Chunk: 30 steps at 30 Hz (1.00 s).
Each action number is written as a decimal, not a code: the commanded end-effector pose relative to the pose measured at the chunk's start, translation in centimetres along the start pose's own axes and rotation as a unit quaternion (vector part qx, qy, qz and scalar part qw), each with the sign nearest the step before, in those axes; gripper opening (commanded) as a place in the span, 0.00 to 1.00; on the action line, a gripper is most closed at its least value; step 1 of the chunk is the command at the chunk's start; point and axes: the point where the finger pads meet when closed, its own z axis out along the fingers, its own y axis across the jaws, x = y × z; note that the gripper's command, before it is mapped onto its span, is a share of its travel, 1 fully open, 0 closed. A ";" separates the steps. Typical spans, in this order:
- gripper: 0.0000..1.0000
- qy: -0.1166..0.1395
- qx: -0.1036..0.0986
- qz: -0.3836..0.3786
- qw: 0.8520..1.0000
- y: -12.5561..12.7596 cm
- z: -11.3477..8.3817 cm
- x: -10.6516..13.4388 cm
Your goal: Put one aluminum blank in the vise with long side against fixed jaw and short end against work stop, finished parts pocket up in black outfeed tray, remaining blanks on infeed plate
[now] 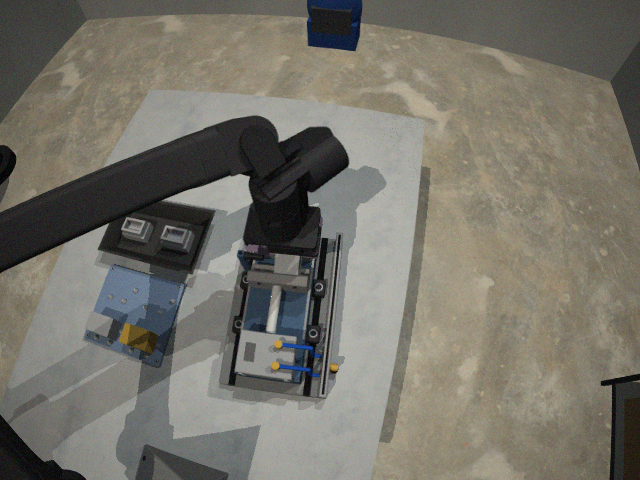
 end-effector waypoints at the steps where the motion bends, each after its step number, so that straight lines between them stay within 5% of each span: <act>1: 0.64 0.003 -0.001 -0.004 1.000 0.0 1.0 -0.7; 25: 0.64 0.003 -0.001 -0.004 1.000 0.0 1.0 -0.8; 26: 0.00 0.003 -0.001 -0.004 1.000 0.0 1.0 -0.8; 30: 0.00 0.003 -0.001 -0.004 1.000 0.0 1.0 -0.7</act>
